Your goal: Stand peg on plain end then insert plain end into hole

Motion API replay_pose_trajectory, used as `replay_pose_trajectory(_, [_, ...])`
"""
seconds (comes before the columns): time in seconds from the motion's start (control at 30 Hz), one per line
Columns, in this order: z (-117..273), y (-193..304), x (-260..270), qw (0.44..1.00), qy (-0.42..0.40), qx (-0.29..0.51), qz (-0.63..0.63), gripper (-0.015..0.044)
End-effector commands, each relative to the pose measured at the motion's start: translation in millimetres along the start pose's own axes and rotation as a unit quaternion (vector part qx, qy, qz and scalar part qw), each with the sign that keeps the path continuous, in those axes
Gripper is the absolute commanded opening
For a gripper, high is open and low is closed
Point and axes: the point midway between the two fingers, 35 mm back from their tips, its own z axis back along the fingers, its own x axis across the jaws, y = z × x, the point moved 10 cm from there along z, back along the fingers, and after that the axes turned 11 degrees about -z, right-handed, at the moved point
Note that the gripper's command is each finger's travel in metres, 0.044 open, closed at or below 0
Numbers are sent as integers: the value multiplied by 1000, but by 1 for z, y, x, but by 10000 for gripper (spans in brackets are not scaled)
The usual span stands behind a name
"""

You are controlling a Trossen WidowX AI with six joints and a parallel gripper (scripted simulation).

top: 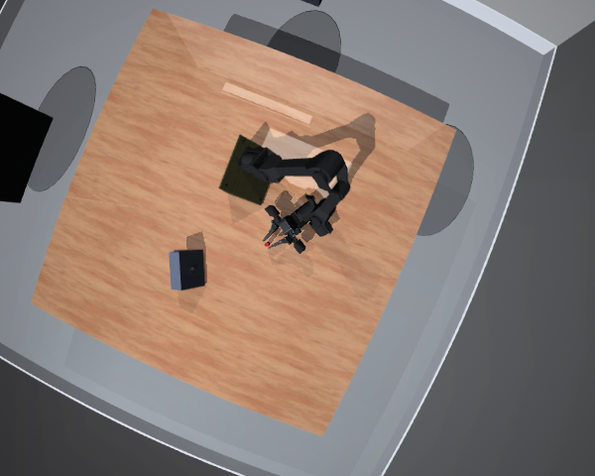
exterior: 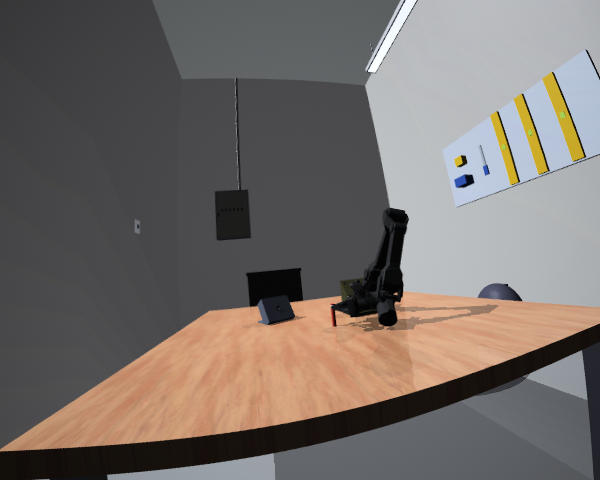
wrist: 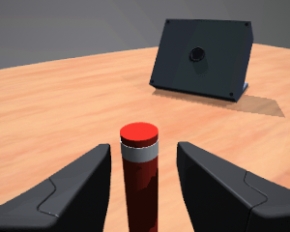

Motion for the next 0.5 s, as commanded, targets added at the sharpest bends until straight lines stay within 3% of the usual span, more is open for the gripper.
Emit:
replay_pose_trajectory(0.0, [0,0,0,1000,0,0,0,130])
replay_pose_trajectory(0.17, [0,0,0,1000,0,0,0,130])
replay_pose_trajectory(0.47, [0,0,0,1000,0,0,0,366])
